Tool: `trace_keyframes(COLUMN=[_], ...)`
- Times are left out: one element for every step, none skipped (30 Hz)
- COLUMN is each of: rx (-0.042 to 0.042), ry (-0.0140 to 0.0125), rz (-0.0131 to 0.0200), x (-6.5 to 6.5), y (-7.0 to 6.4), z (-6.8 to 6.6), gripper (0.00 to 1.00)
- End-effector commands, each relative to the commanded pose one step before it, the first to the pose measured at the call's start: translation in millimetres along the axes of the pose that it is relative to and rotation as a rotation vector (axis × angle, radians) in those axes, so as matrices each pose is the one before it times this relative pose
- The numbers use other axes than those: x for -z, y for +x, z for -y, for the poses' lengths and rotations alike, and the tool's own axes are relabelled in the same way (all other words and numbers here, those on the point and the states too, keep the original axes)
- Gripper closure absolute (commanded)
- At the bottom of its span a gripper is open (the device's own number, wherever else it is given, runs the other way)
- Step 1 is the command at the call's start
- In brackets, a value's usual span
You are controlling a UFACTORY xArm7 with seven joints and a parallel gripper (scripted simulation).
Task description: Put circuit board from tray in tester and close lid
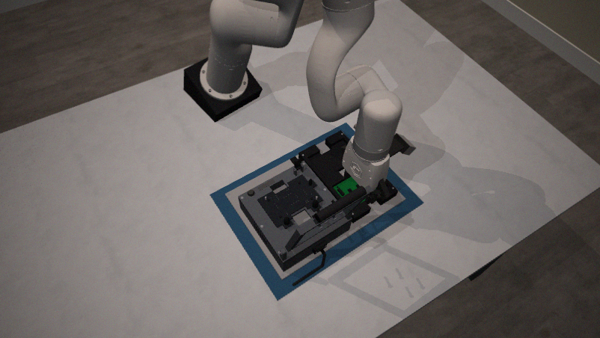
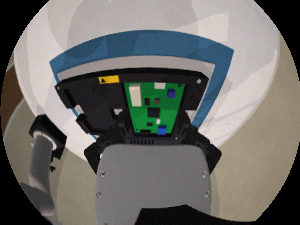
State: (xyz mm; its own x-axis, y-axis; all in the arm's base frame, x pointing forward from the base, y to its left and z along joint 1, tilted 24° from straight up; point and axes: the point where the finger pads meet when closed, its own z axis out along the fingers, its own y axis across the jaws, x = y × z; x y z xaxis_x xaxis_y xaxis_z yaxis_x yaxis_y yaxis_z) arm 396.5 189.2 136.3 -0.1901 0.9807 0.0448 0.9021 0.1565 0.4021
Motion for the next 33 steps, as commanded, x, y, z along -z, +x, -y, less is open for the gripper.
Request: trace_keyframes(rx=[0.00015, 0.00000, 0.00000, 0.00000, 0.00000, 0.00000, 0.00000, 0.00000, 0.00000, 0.00000, 0.00000, 0.00000, 0.00000, 0.00000, 0.00000, 0.00000, 0.00000, 0.00000, 0.00000, 0.00000, 0.00000, 0.00000, 0.00000, 0.00000, 0.00000, 0.00000, 0.00000, 0.00000, 0.00000, 0.00000, 0.00000, 0.00000, 0.00000], ry=[-0.00242, 0.00000, 0.00000, 0.00000, 0.00000, 0.00000, 0.00000, 0.00000, 0.00000, 0.00000, 0.00000, 0.00000, 0.00000, 0.00000, 0.00000, 0.00000, 0.00000, 0.00000, 0.00000, 0.00000, 0.00000, 0.00000, 0.00000, 0.00000, 0.00000, 0.00000, 0.00000, 0.00000, 0.00000, 0.00000, 0.00000, 0.00000, 0.00000], rz=[-0.00035, 0.00000, 0.00000, 0.00000, 0.00000, 0.00000, 0.00000, 0.00000, 0.00000, 0.00000, 0.00000, 0.00000, 0.00000, 0.00000, 0.00000, 0.00000, 0.00000, 0.00000, 0.00000, 0.00000, 0.00000, 0.00000, 0.00000, 0.00000, 0.00000, 0.00000, 0.00000, 0.00000, 0.00000, 0.00000, 0.00000, 0.00000, 0.00000], x=[0.58, 0.00, 0.00, 0.00, 0.00, 0.00, 0.00, 0.00, 0.00, 0.00, 0.00, 0.00, 0.00, 0.00, 0.00, 0.00, 0.00, 0.00, 0.00, 0.00, 0.00, 0.00, 0.00, 0.00, 0.00, 0.00, 0.00, 0.00, 0.00, 0.00, 0.00, 0.00, 0.00], y=[0.27, 0.00, 0.00, 0.00, 0.00, 0.00, 0.00, 0.00, 0.00, 0.00, 0.00, 0.00, 0.00, 0.00, 0.00, 0.00, 0.00, 0.00, 0.00, 0.00, 0.00, 0.00, 0.00, 0.00, 0.00, 0.00, 0.00, 0.00, 0.00, 0.00, 0.00, 0.00, 0.00], z=[-1.04, 0.00, 0.00, 0.00, 0.00, 0.00, 0.00, 0.00, 0.00, 0.00, 0.00, 0.00, 0.00, 0.00, 0.00, 0.00, 0.00, 0.00, 0.00, 0.00, 0.00, 0.00, 0.00, 0.00, 0.00, 0.00, 0.00, 0.00, 0.00, 0.00, 0.00, 0.00, 0.00], gripper=[0.19, 0.19, 0.19, 0.19, 0.19, 0.19, 0.19, 0.19, 0.19, 0.19, 0.21, 0.21, 0.21, 0.21, 0.21, 0.21, 0.21, 0.21, 0.21, 0.21, 0.21, 0.21, 0.21, 0.21, 0.21, 0.21, 0.21, 0.21, 0.21, 0.21, 0.21, 0.21, 0.21])
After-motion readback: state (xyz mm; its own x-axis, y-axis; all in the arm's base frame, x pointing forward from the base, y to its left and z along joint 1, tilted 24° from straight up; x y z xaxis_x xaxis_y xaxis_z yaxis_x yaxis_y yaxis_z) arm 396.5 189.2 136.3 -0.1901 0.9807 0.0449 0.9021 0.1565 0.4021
